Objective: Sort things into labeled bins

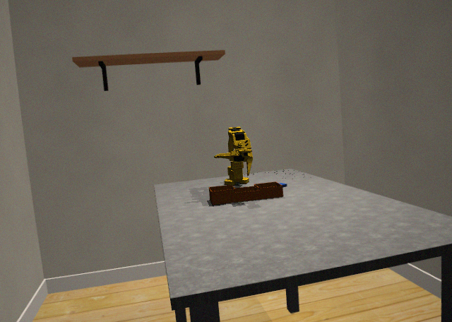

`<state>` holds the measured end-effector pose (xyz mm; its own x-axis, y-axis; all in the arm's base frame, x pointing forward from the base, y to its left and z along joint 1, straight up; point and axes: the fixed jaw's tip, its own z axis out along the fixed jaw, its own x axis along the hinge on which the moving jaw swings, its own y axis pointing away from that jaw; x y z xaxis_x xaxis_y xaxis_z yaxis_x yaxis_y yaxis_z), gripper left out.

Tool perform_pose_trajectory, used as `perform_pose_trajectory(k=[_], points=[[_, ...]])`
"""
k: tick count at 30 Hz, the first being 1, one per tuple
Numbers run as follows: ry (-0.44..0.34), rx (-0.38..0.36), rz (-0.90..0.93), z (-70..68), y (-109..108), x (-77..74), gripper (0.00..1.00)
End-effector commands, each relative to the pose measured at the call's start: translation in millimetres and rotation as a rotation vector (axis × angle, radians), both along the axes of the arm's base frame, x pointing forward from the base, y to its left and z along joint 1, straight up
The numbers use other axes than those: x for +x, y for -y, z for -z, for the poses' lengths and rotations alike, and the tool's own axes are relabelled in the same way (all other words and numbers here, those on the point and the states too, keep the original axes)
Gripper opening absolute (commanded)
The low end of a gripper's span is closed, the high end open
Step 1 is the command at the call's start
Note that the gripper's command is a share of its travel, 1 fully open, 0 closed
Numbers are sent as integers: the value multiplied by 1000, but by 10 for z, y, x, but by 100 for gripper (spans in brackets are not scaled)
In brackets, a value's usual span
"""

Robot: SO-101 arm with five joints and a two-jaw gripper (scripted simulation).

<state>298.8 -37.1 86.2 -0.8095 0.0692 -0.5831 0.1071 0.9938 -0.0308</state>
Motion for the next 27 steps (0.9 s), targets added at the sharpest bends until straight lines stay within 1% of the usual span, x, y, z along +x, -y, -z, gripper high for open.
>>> perform_pose_trajectory(k=[1,19,23,27], points=[[76,-6,-3,-177,-18,46,100],[75,-3,-4,-180,-32,50,100],[69,17,-5,-191,-107,70,100],[58,53,-8,-212,-251,102,100]])
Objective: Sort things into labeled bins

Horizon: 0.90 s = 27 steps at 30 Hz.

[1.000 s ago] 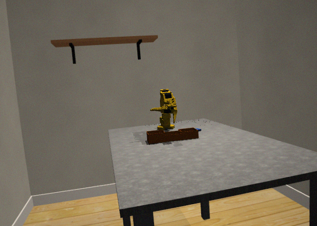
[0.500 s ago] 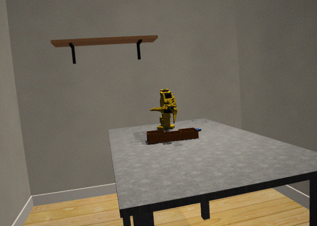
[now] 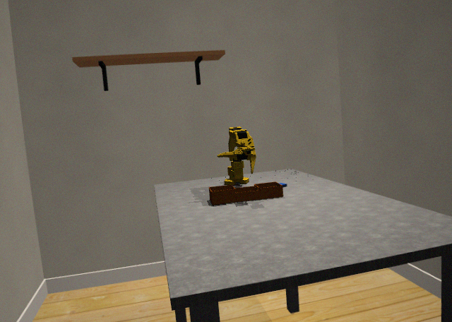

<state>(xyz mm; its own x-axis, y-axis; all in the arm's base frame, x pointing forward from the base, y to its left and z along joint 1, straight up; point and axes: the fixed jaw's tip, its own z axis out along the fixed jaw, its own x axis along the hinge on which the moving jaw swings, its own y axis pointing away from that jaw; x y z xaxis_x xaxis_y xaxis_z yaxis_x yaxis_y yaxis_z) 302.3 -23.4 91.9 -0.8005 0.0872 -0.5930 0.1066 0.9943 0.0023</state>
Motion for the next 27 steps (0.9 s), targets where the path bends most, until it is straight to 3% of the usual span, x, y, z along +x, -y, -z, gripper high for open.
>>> perform_pose_trajectory(k=[1,14,27], points=[[39,33,-8,-161,-158,74,100],[-6,130,-14,-213,-586,104,100],[-11,139,-15,-218,-631,102,100]])
